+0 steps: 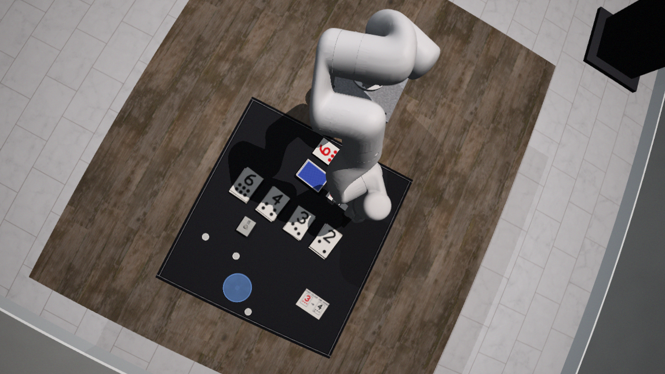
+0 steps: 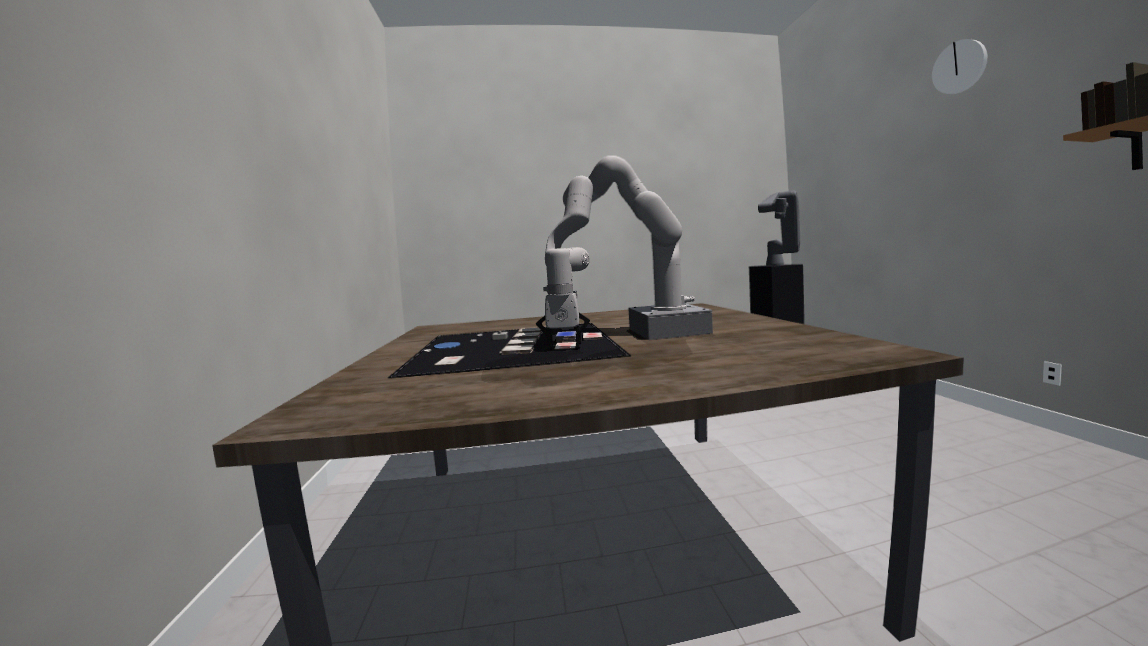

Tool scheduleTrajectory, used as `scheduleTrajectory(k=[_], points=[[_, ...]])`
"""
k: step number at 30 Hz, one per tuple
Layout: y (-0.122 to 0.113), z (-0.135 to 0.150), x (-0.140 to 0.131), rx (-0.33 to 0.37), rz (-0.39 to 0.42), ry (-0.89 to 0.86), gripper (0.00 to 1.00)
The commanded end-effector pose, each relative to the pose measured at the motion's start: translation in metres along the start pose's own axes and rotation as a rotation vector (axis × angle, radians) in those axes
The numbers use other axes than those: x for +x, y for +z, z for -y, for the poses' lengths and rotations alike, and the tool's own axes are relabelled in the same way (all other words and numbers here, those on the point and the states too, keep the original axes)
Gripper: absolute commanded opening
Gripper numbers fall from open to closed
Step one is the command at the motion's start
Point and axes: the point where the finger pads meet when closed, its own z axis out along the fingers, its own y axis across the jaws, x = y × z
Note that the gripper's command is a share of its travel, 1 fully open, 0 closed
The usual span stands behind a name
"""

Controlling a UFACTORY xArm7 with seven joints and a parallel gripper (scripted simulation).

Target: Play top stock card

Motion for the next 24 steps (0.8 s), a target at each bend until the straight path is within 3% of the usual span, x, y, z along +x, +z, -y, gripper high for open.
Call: scheduleTrajectory(k=[1,5,18,24], points=[[-0.012,0.001,-0.001,0.004,0.002,0.0,0.87],[-0.019,0.001,-0.001,0.004,0.002,0.0,0.87],[-0.074,0.001,0.0,0.004,0.002,0.0,0.87],[-0.084,0.001,0.0,0.004,0.002,0.0,0.87]])
